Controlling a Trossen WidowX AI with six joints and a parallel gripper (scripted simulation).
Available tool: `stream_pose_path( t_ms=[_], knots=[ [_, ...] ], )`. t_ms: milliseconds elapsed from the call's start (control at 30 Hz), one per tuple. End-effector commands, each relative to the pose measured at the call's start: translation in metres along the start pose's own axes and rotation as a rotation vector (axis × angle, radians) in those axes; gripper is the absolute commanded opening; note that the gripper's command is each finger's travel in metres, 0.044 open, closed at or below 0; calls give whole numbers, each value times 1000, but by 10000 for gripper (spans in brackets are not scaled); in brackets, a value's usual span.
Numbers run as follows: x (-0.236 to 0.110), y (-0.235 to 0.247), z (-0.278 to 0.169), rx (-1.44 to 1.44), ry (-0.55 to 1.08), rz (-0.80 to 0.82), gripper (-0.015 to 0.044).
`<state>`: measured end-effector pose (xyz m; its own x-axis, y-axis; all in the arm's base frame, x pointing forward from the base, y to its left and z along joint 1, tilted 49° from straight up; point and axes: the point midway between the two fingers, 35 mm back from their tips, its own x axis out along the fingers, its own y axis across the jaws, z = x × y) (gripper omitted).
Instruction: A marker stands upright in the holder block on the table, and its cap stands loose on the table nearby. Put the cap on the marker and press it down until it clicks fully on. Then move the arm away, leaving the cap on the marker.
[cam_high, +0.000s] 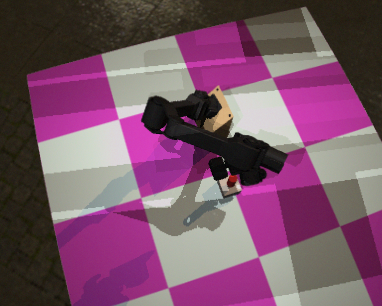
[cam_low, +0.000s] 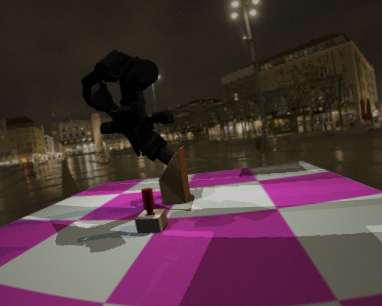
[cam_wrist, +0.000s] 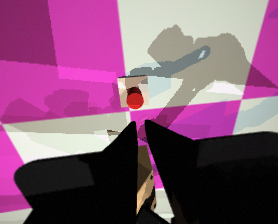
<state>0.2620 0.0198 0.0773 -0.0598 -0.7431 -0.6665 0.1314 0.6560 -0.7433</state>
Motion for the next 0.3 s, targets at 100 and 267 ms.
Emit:
stream_pose_path(
  t_ms=[100,267],
  knots=[
    [-3,1,-1,0,4,1,210],
    [-3,1,-1,0,4,1,341]
  ],
)
